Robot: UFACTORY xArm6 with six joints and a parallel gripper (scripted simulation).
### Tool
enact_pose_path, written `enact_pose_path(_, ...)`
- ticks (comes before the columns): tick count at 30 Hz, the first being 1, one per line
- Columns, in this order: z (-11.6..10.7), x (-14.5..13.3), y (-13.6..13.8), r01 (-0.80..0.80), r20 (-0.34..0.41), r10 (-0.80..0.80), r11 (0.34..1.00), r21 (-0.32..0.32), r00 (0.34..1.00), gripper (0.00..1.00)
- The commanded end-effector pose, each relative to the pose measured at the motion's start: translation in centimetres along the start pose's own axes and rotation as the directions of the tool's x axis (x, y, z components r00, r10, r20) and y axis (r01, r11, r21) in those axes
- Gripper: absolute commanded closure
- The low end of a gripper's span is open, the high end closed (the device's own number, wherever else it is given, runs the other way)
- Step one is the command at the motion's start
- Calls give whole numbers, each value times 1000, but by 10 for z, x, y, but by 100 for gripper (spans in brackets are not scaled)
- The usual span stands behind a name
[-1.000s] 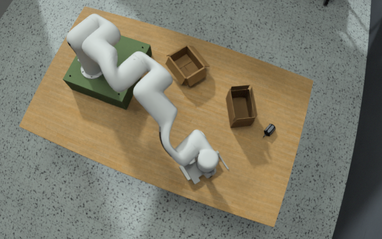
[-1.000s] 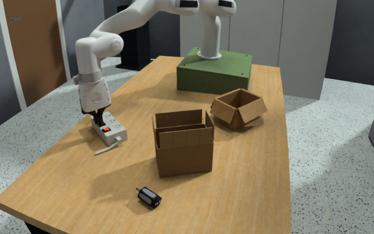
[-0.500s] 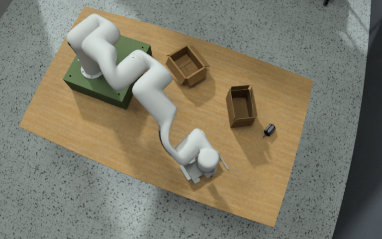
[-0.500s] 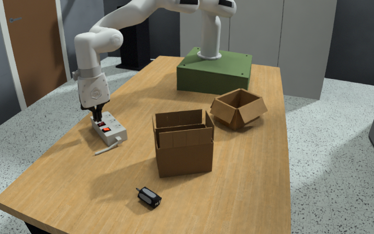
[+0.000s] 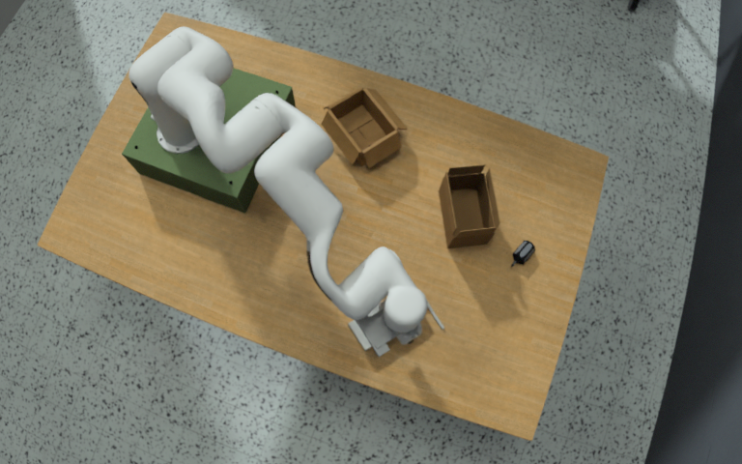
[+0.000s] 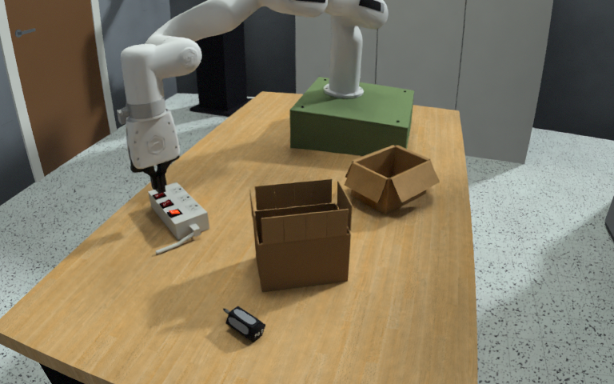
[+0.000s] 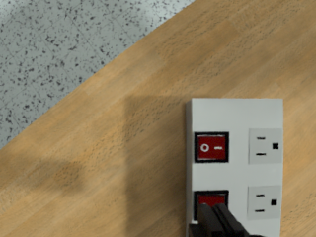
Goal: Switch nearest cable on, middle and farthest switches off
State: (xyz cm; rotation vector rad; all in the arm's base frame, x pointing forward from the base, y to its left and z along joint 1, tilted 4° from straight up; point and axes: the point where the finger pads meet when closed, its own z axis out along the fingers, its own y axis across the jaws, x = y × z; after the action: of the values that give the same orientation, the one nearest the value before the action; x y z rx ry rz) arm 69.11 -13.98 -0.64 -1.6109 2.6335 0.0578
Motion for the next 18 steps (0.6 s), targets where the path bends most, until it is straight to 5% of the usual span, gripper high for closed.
enact_pose_path(1, -3, -1, -2, 0, 2, 0, 1000, 6, 1000, 100)
enact_pose_path(14, -3, -1, -2, 0, 2, 0, 1000, 6, 1000, 100)
enact_pose_path(15, -3, -1, -2, 0, 2, 0, 1000, 6, 1000, 0)
enact_pose_path(18, -5, -1, -2, 0, 2, 0, 1000, 6, 1000, 0)
